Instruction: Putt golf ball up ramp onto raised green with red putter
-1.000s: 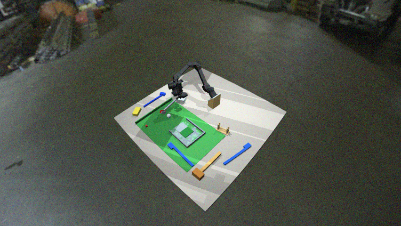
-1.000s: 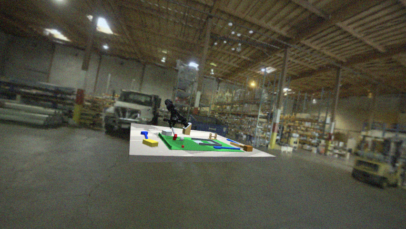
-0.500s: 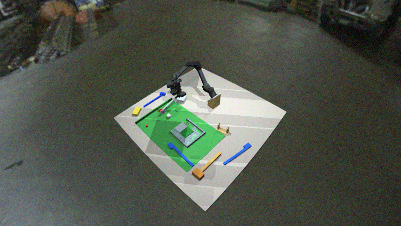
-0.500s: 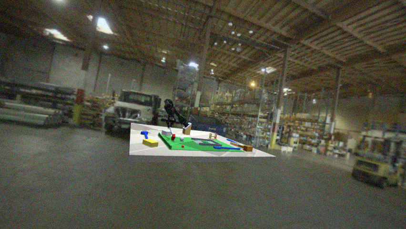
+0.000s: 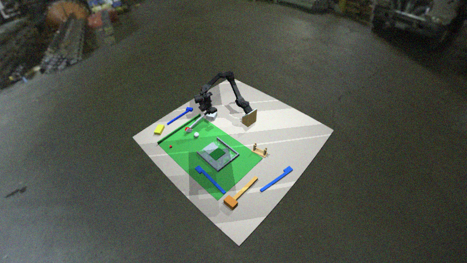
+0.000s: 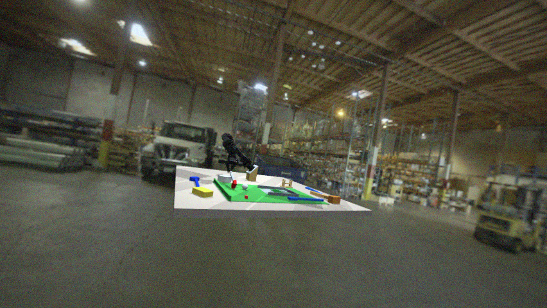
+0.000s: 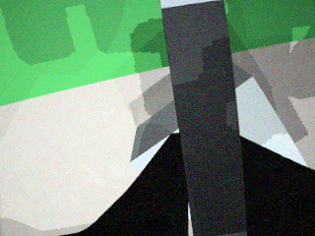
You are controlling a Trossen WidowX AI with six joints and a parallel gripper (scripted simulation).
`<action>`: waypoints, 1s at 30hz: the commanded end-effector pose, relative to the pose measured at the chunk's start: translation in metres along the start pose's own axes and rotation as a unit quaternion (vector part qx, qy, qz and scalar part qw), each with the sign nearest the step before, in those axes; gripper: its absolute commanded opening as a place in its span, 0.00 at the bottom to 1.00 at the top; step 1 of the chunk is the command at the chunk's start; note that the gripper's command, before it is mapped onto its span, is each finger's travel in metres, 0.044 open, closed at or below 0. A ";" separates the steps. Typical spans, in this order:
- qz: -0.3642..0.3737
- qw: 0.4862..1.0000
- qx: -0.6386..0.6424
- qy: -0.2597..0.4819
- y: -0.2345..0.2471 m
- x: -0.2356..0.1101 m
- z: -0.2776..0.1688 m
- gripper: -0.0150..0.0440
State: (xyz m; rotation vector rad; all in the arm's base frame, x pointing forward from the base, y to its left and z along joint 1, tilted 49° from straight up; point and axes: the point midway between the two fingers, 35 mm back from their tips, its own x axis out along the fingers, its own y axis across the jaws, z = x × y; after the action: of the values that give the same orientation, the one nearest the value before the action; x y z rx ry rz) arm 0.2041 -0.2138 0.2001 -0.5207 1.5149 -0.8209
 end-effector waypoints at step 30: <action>0.000 1.000 -0.016 0.001 0.122 -0.051 -0.007 0.25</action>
State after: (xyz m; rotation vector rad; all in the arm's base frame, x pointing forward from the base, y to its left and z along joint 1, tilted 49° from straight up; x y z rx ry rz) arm 0.2217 -0.0957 0.1420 -0.5387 1.5291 -0.8013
